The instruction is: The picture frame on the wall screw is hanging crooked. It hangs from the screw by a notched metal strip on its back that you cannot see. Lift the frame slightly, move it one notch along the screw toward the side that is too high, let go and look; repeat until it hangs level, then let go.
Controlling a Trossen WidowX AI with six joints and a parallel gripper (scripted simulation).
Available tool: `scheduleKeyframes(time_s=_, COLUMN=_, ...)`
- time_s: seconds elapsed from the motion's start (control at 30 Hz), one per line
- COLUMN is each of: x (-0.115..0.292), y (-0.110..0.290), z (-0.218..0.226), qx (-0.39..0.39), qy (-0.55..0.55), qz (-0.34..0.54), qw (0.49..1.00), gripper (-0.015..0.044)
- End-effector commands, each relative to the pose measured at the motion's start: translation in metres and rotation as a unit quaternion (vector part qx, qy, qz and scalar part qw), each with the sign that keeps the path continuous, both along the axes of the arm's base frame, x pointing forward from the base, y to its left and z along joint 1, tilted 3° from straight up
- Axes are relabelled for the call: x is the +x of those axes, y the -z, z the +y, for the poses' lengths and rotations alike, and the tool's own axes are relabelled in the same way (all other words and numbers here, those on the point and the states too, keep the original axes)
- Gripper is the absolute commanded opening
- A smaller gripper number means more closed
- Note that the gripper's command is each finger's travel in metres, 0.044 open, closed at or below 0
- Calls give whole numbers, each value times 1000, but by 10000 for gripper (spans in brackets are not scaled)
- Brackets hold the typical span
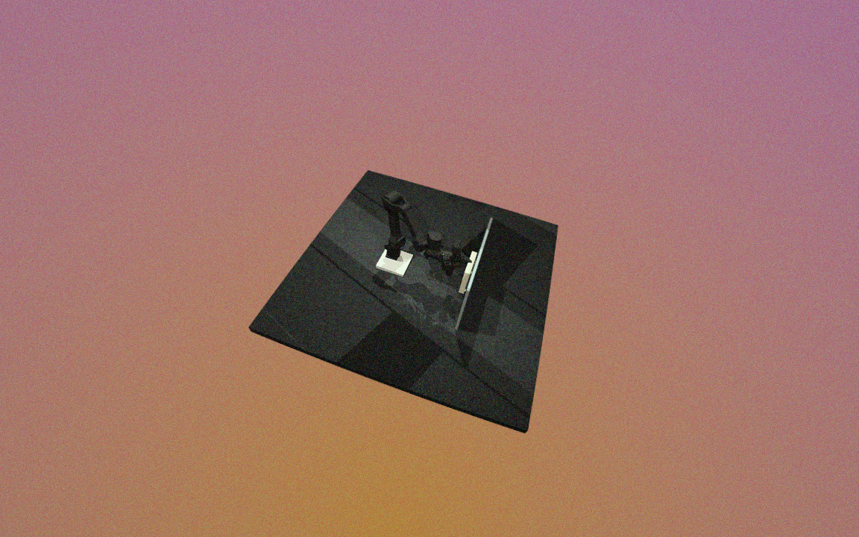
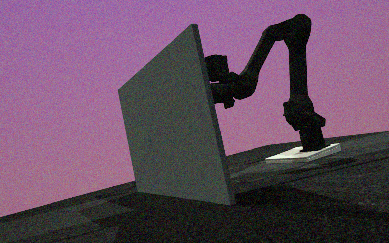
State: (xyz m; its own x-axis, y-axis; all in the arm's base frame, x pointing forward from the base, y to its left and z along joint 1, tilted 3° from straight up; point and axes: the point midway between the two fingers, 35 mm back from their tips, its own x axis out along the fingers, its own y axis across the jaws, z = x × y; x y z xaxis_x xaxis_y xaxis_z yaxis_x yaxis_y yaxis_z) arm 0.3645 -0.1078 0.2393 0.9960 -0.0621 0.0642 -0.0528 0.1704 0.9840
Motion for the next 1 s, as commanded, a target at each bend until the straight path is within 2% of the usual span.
scheduleKeyframes(time_s=0.0, x=0, y=0, z=0, qx=-3, qy=-1, qz=-3, qw=1000, gripper=0)
scheduleKeyframes(time_s=0.9, x=0, y=3, z=-1, qx=2, qy=0, qz=-1, qw=1000, gripper=0)
scheduleKeyframes(time_s=0.97, x=0, y=3, z=-1, qx=21, qy=-2, qz=-2, qw=1000, gripper=0)
